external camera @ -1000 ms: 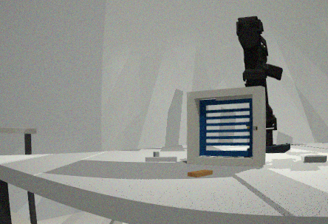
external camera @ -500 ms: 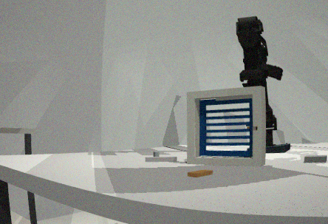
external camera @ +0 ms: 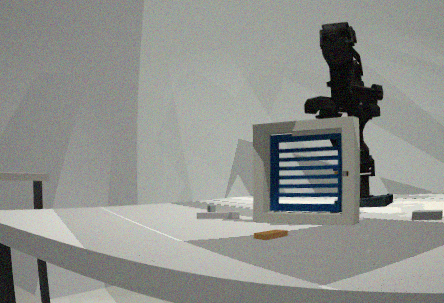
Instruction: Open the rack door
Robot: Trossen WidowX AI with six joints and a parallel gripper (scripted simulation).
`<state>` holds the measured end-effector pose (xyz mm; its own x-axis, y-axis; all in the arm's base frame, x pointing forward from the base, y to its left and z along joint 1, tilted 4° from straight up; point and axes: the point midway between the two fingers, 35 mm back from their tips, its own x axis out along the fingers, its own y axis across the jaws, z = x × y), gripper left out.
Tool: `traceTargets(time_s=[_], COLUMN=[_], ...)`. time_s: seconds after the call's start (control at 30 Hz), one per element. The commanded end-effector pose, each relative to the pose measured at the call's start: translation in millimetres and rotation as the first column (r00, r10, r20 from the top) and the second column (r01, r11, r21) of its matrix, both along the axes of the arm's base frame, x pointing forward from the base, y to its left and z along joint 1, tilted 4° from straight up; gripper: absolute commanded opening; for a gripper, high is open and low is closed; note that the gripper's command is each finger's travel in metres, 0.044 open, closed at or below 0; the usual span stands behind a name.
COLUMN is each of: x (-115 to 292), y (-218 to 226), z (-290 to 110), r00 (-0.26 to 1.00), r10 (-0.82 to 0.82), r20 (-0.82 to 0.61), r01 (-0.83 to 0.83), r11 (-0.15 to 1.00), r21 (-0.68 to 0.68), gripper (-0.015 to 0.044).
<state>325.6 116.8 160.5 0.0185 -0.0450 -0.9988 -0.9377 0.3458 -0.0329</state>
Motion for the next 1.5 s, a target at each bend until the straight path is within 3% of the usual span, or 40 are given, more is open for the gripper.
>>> traceTargets(time_s=[0.0, 0.33, 0.77, 1.1, 1.47], x=[0.0, 0.0, 0.0, 0.0, 0.0], y=[-0.5, -0.5, -0.5, -0.3, -0.4], z=[-0.5, -0.5, -0.5, -0.6, -0.7], r00=[0.977, 0.758, 0.214, -0.276, -0.734], r10=[-0.214, -0.652, -0.976, -0.961, -0.679], r20=[0.009, 0.026, 0.032, 0.023, 0.001], r01=[0.214, 0.652, 0.975, 0.959, 0.677], r11=[0.977, 0.758, 0.216, -0.273, -0.731], r21=[0.002, 0.020, 0.052, 0.075, 0.092], gripper=[0.0282, 0.0282, 0.0282, 0.0282, 0.0282])
